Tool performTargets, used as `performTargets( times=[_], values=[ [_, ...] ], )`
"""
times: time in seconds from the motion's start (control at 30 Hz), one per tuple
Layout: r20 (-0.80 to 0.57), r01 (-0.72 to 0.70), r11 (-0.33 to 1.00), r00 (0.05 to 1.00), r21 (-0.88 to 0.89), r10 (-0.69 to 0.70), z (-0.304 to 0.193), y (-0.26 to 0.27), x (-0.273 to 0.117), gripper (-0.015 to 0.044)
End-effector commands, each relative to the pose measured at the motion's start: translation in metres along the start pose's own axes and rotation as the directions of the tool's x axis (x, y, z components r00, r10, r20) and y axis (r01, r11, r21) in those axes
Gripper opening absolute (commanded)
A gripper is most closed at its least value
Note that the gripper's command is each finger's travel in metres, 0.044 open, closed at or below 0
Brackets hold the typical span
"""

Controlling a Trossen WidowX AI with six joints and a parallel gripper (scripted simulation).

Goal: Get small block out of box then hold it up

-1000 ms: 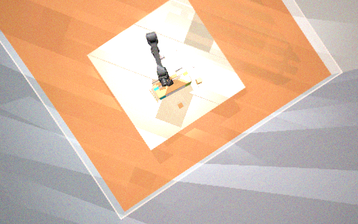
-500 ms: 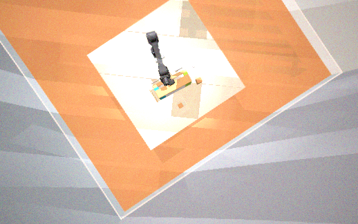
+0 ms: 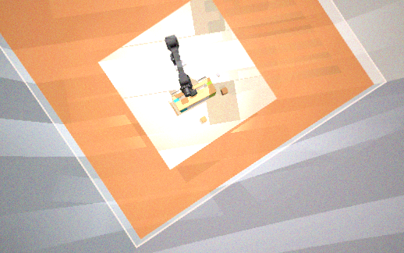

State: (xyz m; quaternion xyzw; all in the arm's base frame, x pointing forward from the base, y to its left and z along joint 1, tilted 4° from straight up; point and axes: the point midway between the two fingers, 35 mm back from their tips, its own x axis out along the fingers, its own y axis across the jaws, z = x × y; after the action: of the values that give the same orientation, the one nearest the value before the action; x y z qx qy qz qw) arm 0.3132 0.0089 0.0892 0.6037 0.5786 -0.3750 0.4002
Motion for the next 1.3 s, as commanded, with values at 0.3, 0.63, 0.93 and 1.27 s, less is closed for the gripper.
performTargets(
  times=[0.3, 0.63, 0.93, 1.27],
  values=[
    [-0.005, 0.002, 1.000, 1.000, -0.006, -0.002, -0.005, 0.000, 0.002, 0.0400],
    [-0.006, 0.002, 1.000, 1.000, -0.006, -0.002, -0.014, 0.000, 0.005, 0.0400],
    [-0.007, 0.002, 1.000, 1.000, -0.006, -0.002, -0.023, 0.000, 0.008, 0.0400],
    [-0.006, 0.002, 1.000, 1.000, -0.006, -0.002, -0.015, 0.000, 0.005, 0.0400]
  ],
)
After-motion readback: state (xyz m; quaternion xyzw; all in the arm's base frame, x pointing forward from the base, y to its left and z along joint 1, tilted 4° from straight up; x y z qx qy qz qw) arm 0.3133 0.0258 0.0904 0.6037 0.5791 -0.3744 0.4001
